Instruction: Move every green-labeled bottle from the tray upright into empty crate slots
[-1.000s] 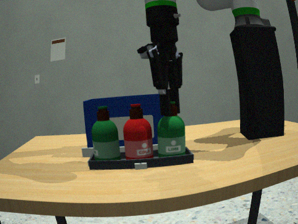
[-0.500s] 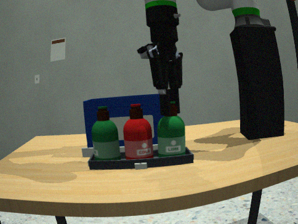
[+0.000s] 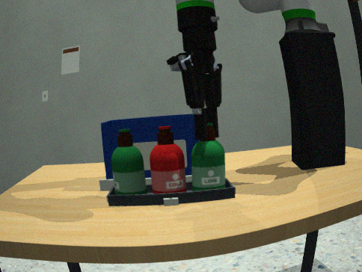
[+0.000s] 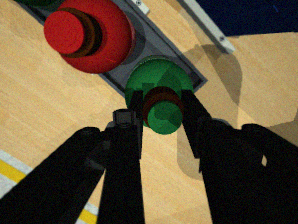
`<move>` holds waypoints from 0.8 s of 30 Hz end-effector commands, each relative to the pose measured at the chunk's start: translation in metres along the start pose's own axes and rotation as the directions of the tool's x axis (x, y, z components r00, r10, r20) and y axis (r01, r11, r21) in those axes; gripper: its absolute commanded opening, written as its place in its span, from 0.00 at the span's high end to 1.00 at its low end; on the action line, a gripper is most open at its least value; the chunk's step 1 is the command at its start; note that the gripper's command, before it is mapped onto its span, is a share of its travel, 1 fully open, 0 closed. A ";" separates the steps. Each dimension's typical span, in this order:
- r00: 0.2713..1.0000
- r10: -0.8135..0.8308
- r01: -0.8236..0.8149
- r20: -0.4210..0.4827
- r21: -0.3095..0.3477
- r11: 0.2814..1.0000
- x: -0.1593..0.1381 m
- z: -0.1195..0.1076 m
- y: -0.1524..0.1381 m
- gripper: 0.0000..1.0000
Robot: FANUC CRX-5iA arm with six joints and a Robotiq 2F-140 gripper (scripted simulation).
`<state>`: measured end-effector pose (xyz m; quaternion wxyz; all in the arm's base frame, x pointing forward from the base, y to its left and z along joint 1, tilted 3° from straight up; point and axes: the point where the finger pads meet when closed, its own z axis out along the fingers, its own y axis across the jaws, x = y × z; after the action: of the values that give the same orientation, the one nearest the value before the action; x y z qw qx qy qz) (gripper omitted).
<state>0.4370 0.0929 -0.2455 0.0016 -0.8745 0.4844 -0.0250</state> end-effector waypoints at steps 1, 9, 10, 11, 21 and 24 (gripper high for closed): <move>1.000 0.000 0.000 0.000 0.002 1.000 0.000 -0.001 -0.001 0.90; 1.000 0.000 0.000 0.000 0.002 1.000 0.000 -0.002 -0.001 0.90; 1.000 0.000 0.000 0.000 0.002 1.000 0.000 -0.002 -0.001 0.90; 1.000 0.000 0.000 0.000 0.002 1.000 0.000 -0.002 -0.001 0.90; 1.000 0.000 0.000 0.000 0.002 1.000 0.000 -0.004 -0.001 0.90; 1.000 0.000 0.000 0.000 0.002 1.000 0.000 -0.004 -0.001 0.90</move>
<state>0.4369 0.0930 -0.2419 0.0017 -0.8745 0.4843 -0.0251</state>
